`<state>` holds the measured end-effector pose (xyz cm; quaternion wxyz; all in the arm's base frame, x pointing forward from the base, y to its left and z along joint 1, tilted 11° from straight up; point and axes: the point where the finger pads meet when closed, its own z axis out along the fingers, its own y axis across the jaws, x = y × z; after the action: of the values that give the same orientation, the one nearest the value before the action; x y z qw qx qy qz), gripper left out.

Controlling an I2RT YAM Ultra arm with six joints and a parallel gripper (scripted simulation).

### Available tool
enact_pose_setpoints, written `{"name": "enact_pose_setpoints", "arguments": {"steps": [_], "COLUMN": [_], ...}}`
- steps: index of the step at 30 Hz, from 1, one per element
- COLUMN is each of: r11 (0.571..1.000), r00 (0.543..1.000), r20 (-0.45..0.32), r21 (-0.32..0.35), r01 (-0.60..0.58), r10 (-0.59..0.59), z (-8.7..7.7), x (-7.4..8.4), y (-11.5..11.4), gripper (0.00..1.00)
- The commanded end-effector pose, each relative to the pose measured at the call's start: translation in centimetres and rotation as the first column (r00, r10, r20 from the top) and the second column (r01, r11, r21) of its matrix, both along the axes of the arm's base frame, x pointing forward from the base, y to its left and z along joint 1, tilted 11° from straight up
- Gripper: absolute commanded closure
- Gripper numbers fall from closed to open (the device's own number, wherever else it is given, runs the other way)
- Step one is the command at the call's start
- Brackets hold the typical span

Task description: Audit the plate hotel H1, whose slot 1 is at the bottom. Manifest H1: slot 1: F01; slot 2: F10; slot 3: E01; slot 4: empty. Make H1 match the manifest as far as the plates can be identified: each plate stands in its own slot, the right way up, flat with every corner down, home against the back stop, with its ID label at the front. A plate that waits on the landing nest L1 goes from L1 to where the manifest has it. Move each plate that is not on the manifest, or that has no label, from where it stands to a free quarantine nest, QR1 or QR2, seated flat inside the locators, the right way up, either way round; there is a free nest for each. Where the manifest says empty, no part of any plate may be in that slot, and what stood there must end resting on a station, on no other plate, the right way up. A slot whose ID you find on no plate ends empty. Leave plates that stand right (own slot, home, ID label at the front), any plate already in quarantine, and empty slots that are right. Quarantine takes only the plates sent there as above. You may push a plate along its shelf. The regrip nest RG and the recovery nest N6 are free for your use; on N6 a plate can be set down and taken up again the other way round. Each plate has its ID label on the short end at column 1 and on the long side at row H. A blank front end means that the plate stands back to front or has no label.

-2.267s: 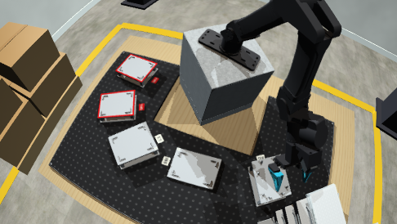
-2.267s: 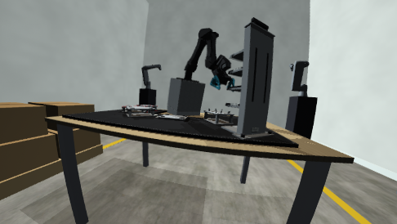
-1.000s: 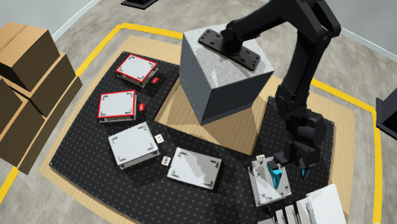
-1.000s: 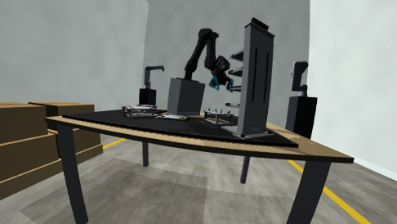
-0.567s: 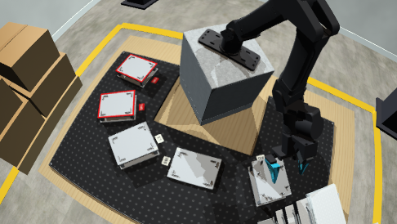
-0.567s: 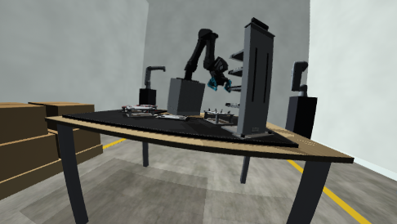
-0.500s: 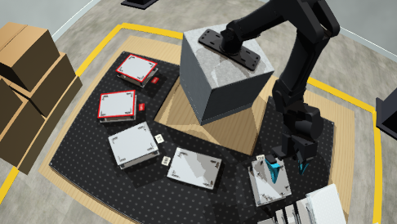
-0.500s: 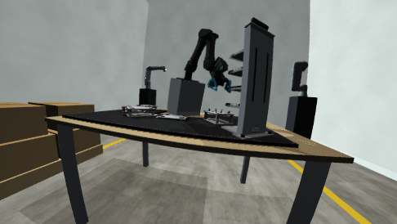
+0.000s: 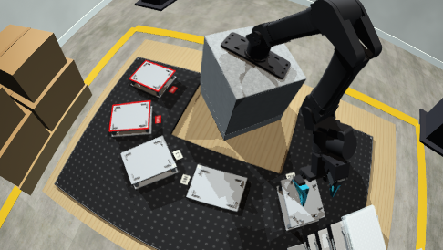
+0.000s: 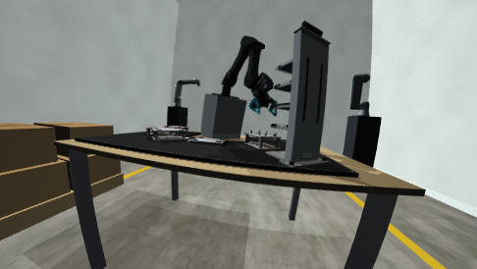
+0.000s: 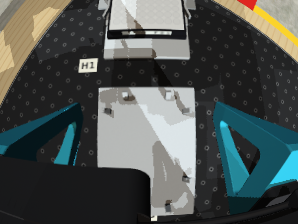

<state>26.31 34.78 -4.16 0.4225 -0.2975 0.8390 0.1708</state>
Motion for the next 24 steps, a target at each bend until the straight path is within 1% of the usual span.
{"name": "enact_pose_setpoints", "arguments": {"steps": [1,3,5,20,22,24], "r11": [0.999,0.999,0.999,0.999,0.999,0.999], "r00": [1.000,1.000,1.000,1.000,1.000,1.000], "r20": [0.021,0.021,0.021,0.020,0.020,0.020], "r21": [0.033,0.033,0.033,0.033,0.033,0.033], "r01": [0.001,0.001,0.001,0.001,0.001,0.001], "r10": [-0.002,-0.002,-0.002,-0.002,-0.002,-0.002], "z": [0.7,0.3,0.3,-2.2,-2.2,-2.5], "x": [0.4,0.4,0.4,0.6,0.6,0.6], "y": [0.6,0.6,0.6,0.9,0.9,1.0], "gripper": [0.00,0.00,0.00,0.00,0.00,0.00]}}
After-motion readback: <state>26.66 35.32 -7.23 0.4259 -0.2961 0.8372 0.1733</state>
